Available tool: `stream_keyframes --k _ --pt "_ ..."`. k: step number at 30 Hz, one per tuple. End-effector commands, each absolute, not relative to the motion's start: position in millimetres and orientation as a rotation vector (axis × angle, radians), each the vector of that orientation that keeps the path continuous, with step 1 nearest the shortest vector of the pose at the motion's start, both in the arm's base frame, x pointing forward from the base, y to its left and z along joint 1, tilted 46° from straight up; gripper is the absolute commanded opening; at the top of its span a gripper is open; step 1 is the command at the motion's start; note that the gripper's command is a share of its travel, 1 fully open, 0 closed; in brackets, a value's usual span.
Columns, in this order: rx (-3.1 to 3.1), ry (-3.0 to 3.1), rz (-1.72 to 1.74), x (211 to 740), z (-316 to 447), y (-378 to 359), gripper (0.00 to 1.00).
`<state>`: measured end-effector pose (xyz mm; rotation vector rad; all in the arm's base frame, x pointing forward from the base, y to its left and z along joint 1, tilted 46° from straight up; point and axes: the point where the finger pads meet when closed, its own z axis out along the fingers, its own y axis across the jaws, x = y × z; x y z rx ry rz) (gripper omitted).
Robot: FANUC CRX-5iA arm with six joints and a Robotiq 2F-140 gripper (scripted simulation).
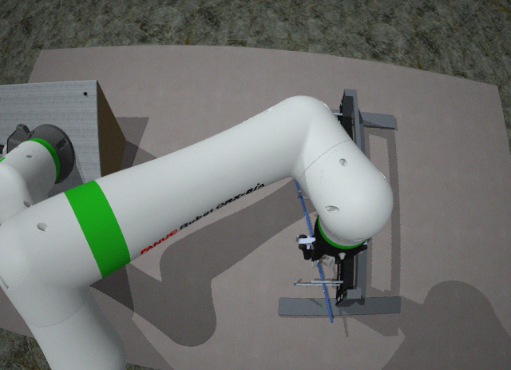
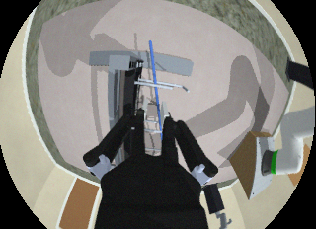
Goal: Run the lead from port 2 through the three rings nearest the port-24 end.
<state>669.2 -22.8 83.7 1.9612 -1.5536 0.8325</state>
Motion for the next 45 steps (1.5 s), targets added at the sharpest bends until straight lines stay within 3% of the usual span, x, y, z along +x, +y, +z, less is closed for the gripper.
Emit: stream_keyframes --k 1,42,43,45 --pt "1.962 -1.554 0.833 669 85 -22 0.2" --pt "1.962 -1.554 0.833 657 137 32 0.2" --pt "1.962 -1.554 0.833 657 137 32 0.0" --pt "1.962 -1.554 0.833 657 137 32 0.0"
